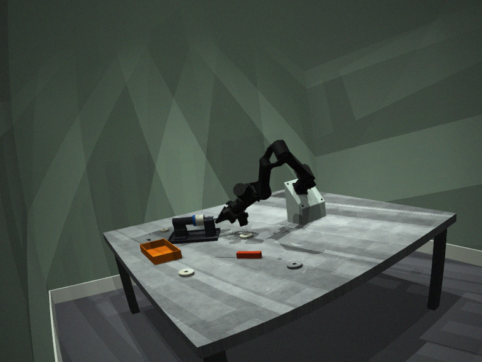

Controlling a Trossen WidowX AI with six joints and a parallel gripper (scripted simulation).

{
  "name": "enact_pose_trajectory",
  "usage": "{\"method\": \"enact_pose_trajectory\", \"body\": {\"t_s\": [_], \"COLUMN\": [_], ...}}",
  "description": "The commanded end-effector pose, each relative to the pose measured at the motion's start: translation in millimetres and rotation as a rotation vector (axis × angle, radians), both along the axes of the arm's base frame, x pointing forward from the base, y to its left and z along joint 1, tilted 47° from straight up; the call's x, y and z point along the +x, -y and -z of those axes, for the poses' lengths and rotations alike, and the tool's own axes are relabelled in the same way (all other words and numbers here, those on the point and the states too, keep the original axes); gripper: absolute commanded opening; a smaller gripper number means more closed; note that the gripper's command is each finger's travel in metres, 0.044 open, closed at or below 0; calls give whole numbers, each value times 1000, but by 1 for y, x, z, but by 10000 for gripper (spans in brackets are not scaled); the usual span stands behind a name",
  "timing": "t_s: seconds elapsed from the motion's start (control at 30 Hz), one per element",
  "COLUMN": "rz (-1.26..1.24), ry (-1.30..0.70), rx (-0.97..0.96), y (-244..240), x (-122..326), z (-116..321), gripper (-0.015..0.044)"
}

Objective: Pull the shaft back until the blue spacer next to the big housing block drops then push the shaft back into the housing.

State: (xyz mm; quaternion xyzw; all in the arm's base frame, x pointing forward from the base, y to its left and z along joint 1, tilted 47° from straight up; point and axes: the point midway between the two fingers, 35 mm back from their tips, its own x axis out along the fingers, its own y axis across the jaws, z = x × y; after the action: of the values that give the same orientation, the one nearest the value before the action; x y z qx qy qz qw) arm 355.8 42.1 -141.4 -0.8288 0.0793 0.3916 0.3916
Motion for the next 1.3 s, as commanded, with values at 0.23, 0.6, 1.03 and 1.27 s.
{"method": "enact_pose_trajectory", "body": {"t_s": [0.23,0.6,1.03,1.27], "rz": [5,5,5,5], "ry": [-1,-1,-2,-2], "rx": [1,1,1,1], "y": [-1,-2,-3,-3], "x": [-7,-13,-17,-17], "z": [-2,-5,-7,-7], "gripper": [0,0,0,0]}}
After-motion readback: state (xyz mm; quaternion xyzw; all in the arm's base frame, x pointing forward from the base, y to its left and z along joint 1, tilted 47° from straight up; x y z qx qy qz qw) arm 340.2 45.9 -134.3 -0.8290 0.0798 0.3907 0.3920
